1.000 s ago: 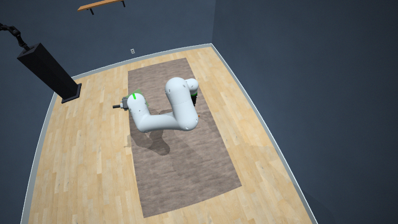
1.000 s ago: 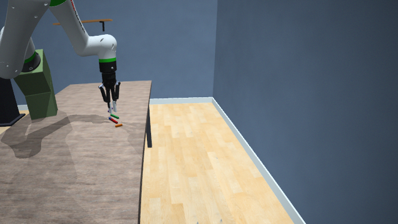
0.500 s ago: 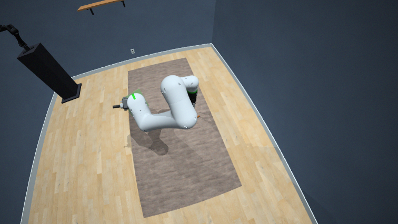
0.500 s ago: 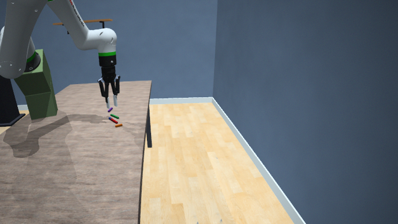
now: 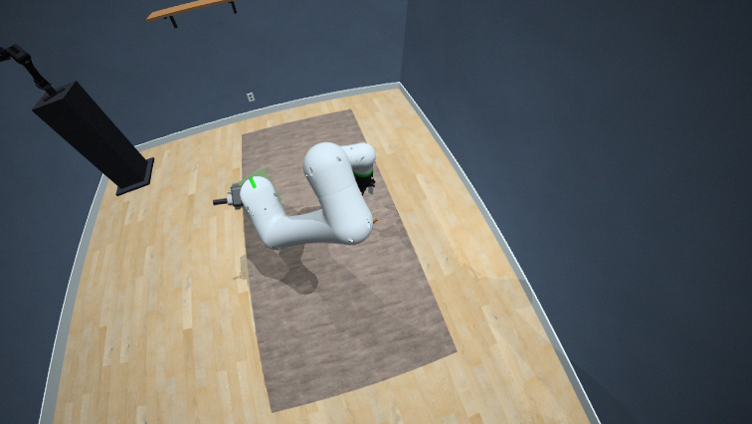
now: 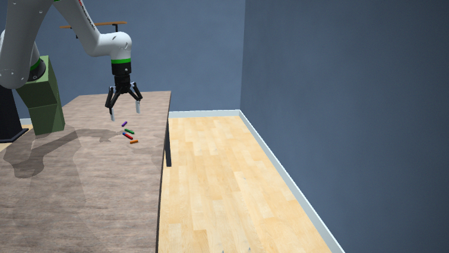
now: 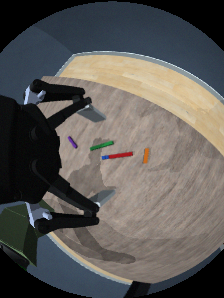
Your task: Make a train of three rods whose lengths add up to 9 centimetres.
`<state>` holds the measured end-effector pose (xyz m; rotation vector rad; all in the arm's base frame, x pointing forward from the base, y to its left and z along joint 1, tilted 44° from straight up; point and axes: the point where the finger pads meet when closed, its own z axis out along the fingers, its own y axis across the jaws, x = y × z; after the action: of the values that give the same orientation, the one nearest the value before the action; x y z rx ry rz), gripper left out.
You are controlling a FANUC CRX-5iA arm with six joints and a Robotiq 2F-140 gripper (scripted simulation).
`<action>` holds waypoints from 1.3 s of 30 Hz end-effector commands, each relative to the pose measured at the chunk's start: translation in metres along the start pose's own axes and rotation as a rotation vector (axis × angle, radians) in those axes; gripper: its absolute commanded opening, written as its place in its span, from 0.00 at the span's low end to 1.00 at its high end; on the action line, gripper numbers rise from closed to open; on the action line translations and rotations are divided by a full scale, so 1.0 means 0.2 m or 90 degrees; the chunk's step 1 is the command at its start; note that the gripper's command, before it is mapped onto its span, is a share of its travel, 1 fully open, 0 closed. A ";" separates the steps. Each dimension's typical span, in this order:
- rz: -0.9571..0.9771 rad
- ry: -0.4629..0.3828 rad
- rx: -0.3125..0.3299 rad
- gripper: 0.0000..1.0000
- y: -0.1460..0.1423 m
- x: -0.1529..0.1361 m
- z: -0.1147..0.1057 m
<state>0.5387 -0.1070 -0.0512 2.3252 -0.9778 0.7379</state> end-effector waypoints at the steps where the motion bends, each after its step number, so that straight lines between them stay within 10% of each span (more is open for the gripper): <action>1: 0.000 0.000 0.000 1.00 0.00 0.00 0.00; 39: 0.000 0.000 0.000 1.00 0.00 0.00 -0.38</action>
<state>0.5174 -0.0595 0.0034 2.3251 -0.9778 0.7378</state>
